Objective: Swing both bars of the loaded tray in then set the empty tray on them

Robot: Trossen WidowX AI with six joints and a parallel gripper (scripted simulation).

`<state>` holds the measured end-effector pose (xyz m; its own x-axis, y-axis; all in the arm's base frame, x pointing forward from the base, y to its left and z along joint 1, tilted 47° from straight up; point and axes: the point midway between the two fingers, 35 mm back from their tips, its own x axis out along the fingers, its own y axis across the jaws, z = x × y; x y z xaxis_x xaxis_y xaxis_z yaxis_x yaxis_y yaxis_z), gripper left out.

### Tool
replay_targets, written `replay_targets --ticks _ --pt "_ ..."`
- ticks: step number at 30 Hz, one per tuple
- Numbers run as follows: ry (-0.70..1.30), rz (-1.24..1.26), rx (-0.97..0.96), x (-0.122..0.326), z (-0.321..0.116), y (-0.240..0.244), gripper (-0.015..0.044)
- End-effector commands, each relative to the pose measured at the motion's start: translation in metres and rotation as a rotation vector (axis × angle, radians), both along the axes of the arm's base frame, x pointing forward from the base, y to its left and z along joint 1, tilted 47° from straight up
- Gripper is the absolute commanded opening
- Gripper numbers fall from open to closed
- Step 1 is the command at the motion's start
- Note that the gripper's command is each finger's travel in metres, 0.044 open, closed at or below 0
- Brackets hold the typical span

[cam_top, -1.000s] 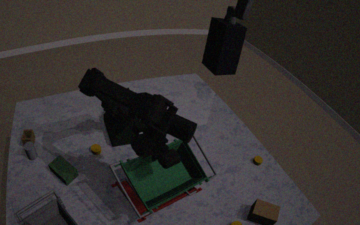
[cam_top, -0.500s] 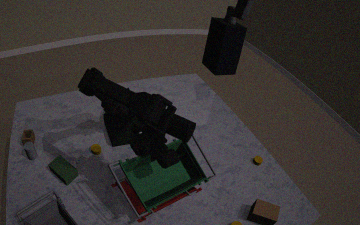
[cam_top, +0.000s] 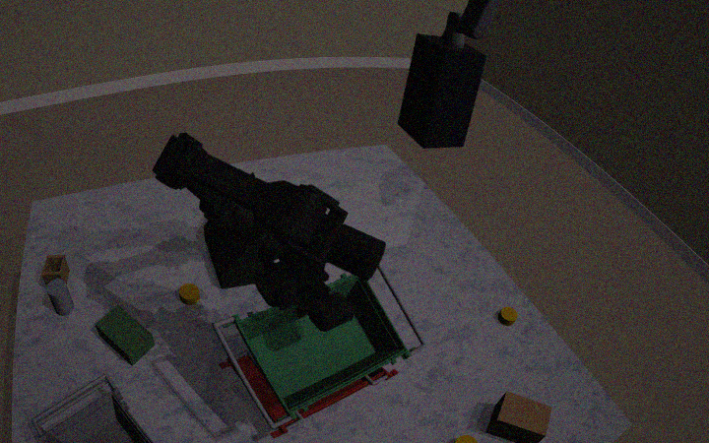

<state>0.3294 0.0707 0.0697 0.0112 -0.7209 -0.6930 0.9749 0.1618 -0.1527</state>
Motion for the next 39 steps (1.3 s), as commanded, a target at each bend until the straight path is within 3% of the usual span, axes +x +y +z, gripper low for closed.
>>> replay_targets --ticks 1,39 --pt "-0.011 0.014 -0.002 -0.001 0.002 0.004 0.0" --pt "-0.011 0.015 -0.001 0.001 -0.024 -0.025 0.0"
